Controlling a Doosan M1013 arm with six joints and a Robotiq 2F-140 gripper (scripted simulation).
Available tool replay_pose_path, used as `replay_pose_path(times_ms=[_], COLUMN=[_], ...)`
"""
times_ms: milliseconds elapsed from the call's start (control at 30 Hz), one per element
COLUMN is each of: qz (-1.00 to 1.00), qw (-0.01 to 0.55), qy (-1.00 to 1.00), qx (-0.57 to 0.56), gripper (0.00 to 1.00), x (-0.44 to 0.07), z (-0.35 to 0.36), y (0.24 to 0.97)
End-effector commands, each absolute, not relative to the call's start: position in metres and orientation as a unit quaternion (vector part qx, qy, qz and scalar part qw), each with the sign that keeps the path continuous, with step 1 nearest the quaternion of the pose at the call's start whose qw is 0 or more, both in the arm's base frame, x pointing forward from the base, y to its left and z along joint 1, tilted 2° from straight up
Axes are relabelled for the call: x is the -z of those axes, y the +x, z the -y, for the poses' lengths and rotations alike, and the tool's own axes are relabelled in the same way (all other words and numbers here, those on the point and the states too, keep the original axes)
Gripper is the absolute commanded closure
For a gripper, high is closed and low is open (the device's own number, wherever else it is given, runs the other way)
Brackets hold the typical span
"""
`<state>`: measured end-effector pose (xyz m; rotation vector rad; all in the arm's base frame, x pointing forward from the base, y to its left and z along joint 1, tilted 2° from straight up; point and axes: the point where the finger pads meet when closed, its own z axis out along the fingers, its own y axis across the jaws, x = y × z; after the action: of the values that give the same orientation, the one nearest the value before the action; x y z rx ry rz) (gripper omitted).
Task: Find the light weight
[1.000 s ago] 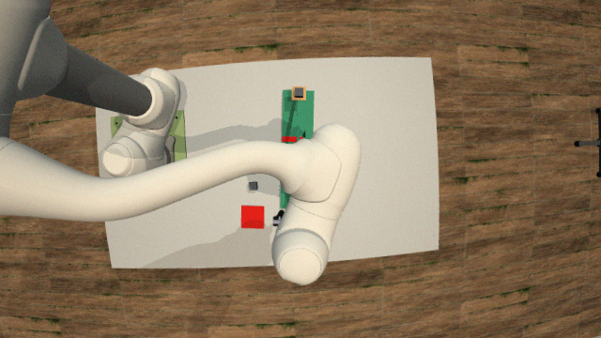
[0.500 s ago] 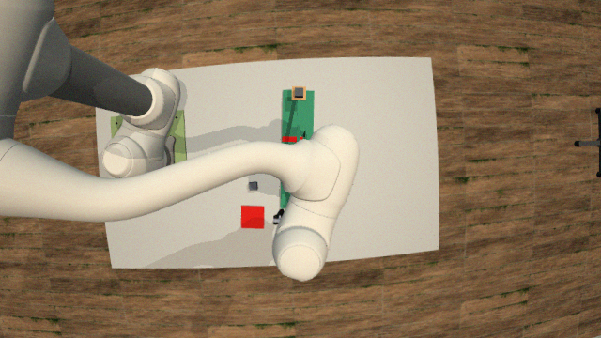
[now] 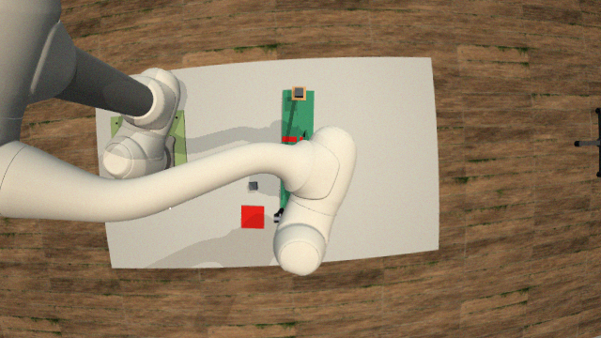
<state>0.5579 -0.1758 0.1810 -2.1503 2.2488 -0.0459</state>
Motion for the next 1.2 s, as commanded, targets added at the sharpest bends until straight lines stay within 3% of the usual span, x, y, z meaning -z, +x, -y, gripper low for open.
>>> replay_pose_path(times_ms=[0, 1167], qz=[-0.723, -0.723], qw=[0.015, 0.015], qy=[-0.691, -0.691], qx=[0.015, 0.015], gripper=[0.65, 0.65], x=[-0.179, -0.168], z=[0.176, 0.176], y=[0.558, 0.559])
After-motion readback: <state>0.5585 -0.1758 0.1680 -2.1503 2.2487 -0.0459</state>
